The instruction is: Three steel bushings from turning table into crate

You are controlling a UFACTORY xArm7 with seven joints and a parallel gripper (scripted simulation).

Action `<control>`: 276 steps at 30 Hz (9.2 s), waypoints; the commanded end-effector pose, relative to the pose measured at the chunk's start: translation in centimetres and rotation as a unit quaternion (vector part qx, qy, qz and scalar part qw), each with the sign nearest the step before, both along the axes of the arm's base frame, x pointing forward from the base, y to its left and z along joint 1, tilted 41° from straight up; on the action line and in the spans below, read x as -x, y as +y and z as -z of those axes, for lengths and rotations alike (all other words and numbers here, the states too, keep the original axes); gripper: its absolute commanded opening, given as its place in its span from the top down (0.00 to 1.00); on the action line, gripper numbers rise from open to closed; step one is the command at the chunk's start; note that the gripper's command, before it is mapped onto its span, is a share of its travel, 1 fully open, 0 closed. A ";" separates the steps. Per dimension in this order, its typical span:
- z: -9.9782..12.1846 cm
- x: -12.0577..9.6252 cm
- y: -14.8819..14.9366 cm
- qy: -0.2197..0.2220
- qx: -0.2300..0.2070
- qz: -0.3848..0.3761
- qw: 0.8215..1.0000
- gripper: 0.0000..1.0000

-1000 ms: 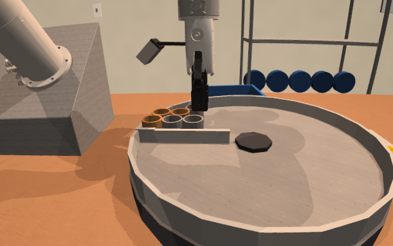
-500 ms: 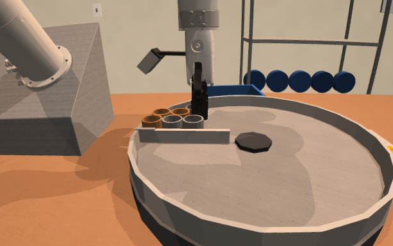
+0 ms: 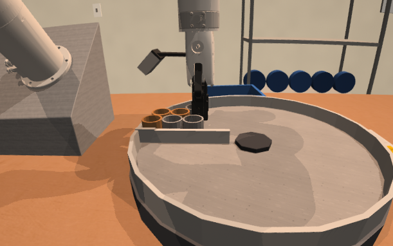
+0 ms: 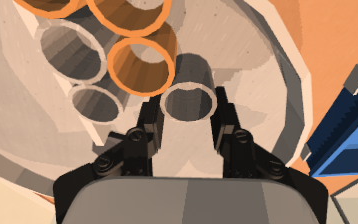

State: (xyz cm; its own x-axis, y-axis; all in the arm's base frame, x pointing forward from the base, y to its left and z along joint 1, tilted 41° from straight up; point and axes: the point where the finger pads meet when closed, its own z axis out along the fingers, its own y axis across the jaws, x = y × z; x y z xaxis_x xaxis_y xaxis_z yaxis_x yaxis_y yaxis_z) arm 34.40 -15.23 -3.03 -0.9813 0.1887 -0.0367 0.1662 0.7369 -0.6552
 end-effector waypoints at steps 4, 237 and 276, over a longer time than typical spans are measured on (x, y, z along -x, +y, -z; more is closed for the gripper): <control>-0.1 -0.1 0.1 -0.001 0.000 -0.001 1.000 1.00; 20.8 -14.1 16.2 -0.001 0.000 -0.001 1.000 1.00; 21.2 -14.0 15.8 -0.001 0.000 -0.001 1.000 1.00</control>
